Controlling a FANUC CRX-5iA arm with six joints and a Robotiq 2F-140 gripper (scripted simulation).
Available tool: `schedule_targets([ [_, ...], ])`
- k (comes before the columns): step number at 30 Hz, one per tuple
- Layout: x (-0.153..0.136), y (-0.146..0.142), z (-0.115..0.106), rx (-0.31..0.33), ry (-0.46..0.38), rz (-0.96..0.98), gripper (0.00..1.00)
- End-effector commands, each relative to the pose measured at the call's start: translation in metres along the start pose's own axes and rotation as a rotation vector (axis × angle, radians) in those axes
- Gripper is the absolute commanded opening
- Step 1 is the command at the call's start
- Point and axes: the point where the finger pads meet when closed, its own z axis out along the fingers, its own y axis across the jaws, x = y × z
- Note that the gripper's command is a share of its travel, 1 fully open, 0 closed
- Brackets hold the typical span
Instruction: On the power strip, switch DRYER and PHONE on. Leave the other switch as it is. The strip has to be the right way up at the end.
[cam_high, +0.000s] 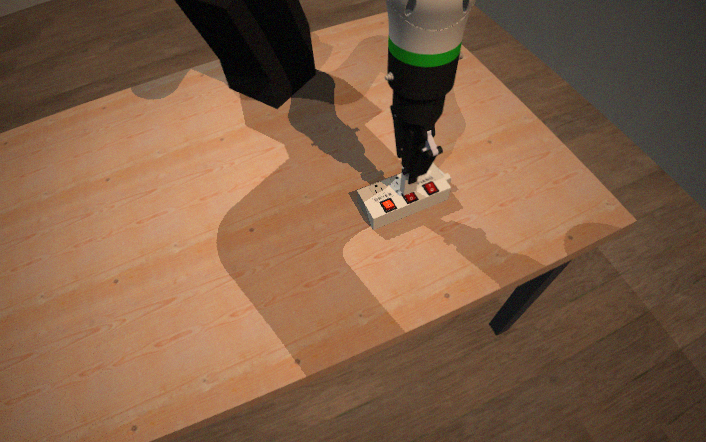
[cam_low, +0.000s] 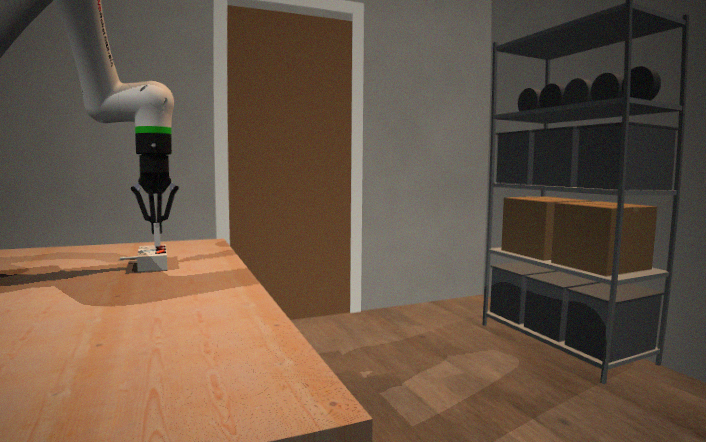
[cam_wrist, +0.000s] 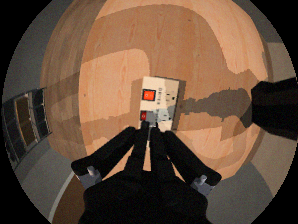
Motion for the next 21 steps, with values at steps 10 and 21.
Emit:
schedule_targets([
  [10,-0.0001,-0.0002,0.0001,0.0,0.0,0.0,0.0],
  [21,-0.0001,-0.0002,0.0036,0.0,0.0,0.0,0.0],
])
